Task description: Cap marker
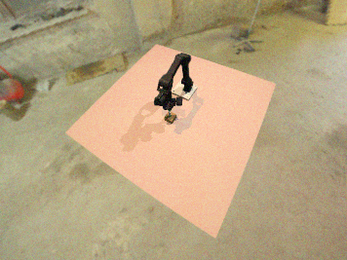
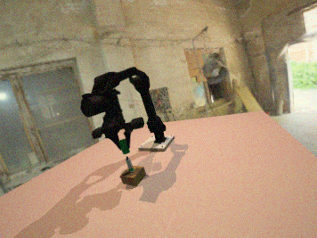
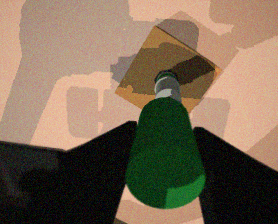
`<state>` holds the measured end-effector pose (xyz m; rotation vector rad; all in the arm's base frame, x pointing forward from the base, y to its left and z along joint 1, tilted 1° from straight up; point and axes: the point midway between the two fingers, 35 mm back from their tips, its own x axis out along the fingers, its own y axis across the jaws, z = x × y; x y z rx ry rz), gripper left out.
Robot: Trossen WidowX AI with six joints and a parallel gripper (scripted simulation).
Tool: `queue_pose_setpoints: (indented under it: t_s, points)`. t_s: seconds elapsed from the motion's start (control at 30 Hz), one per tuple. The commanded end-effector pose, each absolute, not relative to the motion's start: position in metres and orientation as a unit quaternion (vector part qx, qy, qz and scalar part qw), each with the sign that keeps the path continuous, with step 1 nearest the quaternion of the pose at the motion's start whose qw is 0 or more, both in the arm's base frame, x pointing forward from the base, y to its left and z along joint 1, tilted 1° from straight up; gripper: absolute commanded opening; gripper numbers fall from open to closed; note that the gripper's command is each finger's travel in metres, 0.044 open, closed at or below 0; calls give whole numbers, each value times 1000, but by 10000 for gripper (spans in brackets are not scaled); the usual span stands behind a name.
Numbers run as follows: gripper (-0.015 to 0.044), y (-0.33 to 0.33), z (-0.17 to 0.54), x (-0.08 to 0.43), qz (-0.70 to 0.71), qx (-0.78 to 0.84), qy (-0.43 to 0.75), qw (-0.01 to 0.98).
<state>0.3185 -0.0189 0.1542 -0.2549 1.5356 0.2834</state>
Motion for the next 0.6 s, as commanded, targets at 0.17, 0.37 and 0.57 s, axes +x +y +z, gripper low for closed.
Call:
queue_pose_setpoints:
  t_s: [0.17, 0.37, 0.57]
  points:
    - [0, -20, 151, 321, 127, -117, 688, 705]
    - [0, -20, 145, 322, 127, -117, 688, 705]
    - [0, -20, 135, 323, 127, -117, 688, 705]
